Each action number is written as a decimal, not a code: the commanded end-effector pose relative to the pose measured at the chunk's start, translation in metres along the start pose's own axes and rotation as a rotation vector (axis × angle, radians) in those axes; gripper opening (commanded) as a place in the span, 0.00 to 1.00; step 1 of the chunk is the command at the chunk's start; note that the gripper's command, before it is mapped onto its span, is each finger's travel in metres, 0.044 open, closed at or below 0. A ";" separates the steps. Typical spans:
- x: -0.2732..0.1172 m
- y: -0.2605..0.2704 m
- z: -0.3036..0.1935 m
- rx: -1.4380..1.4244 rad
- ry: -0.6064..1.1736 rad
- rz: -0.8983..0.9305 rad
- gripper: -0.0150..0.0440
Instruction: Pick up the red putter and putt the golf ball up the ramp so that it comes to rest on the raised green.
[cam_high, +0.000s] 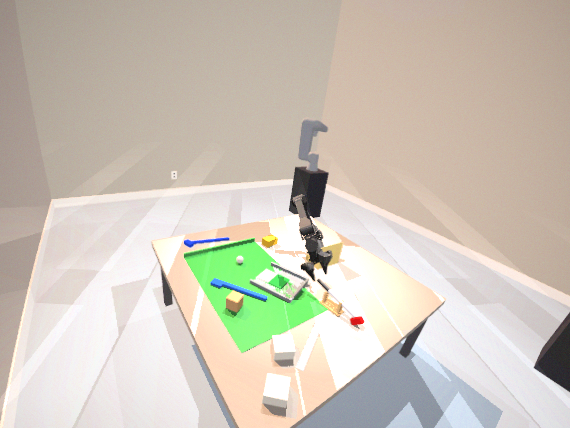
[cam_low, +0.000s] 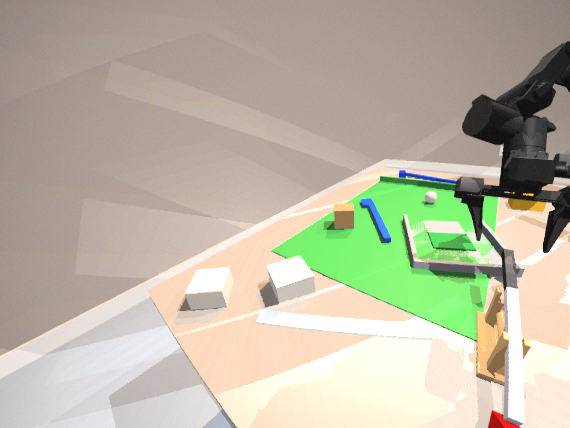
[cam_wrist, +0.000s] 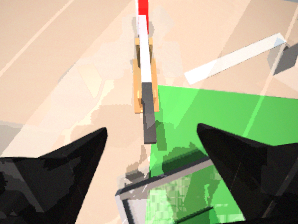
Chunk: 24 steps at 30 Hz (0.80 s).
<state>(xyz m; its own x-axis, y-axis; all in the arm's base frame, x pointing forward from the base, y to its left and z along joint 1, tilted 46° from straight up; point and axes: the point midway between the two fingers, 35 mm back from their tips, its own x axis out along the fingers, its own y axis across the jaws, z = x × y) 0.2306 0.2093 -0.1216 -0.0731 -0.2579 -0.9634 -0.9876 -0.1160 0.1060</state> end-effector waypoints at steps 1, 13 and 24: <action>0.015 0.002 -0.003 -0.007 0.014 0.008 1.00; 0.038 0.002 -0.003 -0.007 0.014 0.007 1.00; 0.052 0.002 -0.003 -0.007 0.014 0.007 1.00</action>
<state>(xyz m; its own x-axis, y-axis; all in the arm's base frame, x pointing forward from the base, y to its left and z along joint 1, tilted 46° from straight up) 0.2263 0.1949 -0.1661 -0.0783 -0.2648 -0.9611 -0.9871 -0.1143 0.1119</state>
